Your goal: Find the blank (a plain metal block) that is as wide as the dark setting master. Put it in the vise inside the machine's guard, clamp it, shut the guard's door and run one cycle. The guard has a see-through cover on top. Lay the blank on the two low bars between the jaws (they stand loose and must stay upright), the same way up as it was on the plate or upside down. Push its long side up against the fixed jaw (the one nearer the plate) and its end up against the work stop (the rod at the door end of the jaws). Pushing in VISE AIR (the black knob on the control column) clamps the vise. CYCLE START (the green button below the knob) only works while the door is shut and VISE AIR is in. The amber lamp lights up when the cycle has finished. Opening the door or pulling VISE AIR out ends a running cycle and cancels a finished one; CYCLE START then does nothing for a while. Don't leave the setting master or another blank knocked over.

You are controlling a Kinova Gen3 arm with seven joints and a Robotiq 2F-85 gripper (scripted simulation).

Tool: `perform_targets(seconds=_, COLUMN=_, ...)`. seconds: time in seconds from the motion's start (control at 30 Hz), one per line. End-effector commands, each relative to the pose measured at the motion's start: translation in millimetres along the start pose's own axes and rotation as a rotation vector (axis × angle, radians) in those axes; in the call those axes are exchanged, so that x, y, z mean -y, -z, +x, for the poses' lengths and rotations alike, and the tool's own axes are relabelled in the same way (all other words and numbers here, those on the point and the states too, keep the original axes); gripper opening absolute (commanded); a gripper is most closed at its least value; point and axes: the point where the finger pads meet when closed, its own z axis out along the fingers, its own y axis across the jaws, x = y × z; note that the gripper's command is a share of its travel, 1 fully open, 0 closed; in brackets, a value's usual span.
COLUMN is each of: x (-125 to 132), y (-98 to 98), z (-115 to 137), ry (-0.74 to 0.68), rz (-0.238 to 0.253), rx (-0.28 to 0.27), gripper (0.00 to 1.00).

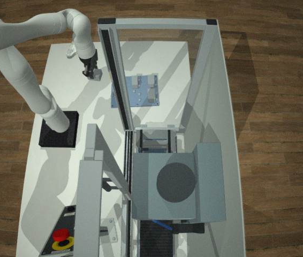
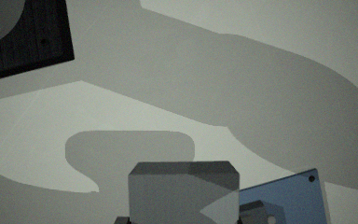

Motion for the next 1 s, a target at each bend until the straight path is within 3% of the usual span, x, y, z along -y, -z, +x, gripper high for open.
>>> perform_targets(seconds=0.0, x=-0.2, y=0.3, z=-0.3, ry=0.045, rz=-0.008, rx=-0.006, gripper=0.1)
perform_targets(seconds=0.27, x=-0.2, y=0.3, z=-0.3, ry=0.045, rz=-0.008, rx=-0.006, gripper=0.1)
perform_targets(seconds=0.43, x=-0.2, y=0.3, z=-0.3, ry=0.183, rz=-0.008, rx=-0.006, gripper=0.1)
perform_targets(seconds=0.83, x=-0.2, y=0.3, z=-0.3, ry=0.183, rz=-0.008, rx=-0.006, gripper=0.1)
perform_targets(seconds=0.97, x=39.1, y=0.0, z=-7.5, ry=0.183, rz=-0.008, rx=-0.006, gripper=0.1)
